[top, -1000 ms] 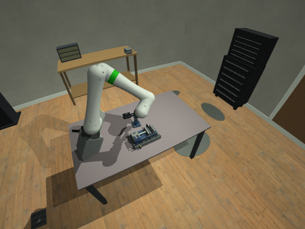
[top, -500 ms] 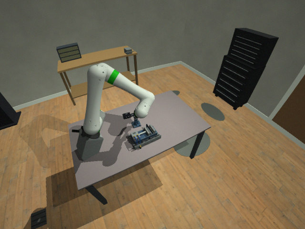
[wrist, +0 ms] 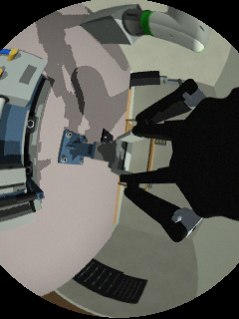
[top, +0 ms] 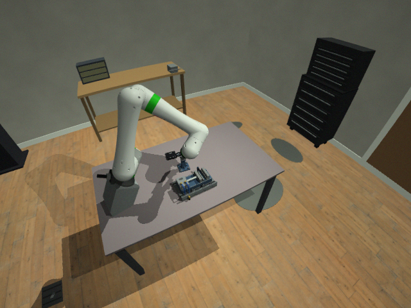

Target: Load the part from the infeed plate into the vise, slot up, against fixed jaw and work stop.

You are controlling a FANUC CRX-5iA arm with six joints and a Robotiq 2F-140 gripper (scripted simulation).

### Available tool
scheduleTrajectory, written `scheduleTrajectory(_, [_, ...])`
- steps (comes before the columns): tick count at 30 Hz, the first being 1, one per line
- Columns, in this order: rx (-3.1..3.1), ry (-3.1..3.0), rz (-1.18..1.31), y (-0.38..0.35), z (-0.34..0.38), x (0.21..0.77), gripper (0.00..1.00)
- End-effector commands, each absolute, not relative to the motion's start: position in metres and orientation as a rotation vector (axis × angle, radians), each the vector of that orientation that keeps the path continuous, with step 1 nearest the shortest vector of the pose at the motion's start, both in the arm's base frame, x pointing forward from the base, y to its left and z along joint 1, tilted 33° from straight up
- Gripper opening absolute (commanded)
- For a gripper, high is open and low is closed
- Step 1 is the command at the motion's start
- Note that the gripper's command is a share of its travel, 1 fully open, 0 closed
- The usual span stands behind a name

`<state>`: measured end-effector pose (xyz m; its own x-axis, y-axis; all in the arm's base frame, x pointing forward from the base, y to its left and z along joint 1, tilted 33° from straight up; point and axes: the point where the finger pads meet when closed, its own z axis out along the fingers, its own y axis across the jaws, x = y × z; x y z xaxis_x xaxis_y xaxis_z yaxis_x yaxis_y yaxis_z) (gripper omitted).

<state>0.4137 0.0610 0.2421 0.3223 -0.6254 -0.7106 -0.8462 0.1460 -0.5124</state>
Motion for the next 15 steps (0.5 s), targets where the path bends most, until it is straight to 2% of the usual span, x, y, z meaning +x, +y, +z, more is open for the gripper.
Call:
scheduleTrajectory(1, [-1.560, 1.384, 0.269, 0.0609, 0.2424, 0.4136, 0.00])
scheduleTrajectory(15, [-1.560, 1.384, 0.269, 0.0606, 0.2451, 0.4118, 0.00])
